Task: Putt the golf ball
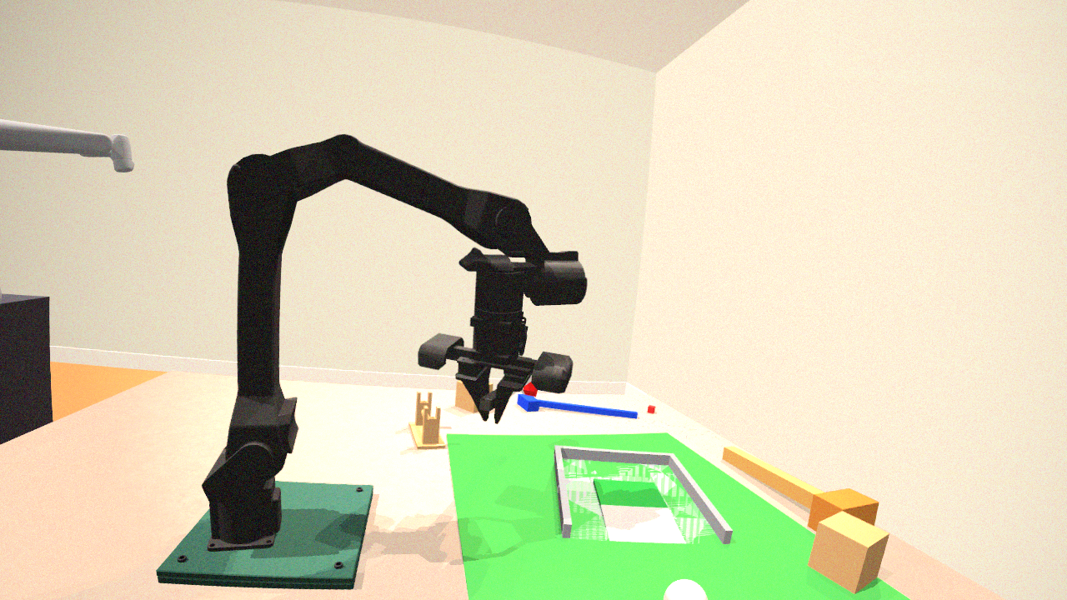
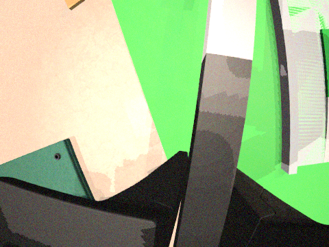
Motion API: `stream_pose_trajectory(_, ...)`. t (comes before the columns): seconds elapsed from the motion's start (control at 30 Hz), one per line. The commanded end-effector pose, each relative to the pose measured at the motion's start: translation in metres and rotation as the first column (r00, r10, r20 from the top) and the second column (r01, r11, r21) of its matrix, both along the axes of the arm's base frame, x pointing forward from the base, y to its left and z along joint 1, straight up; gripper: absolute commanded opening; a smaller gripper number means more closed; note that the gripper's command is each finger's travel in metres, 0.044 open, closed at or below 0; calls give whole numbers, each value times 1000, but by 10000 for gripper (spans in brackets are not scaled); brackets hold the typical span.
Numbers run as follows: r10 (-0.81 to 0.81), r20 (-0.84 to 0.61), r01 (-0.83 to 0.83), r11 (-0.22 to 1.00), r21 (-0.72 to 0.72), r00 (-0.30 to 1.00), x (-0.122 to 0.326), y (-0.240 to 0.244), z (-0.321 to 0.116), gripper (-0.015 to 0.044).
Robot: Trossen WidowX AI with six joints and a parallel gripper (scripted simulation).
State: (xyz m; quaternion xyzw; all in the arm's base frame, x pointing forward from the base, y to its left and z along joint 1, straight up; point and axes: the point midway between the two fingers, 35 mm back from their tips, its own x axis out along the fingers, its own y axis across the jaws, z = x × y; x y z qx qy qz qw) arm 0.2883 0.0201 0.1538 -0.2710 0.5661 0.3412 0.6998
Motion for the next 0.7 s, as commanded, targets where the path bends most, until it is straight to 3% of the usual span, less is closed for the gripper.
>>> stream_pose_trajectory(0.0,-117,-3,117,993,4,993,-2,-22,3,0)
stream_pose_trajectory(0.67,-632,-71,629,775,-63,772,-34,-126,9,0)
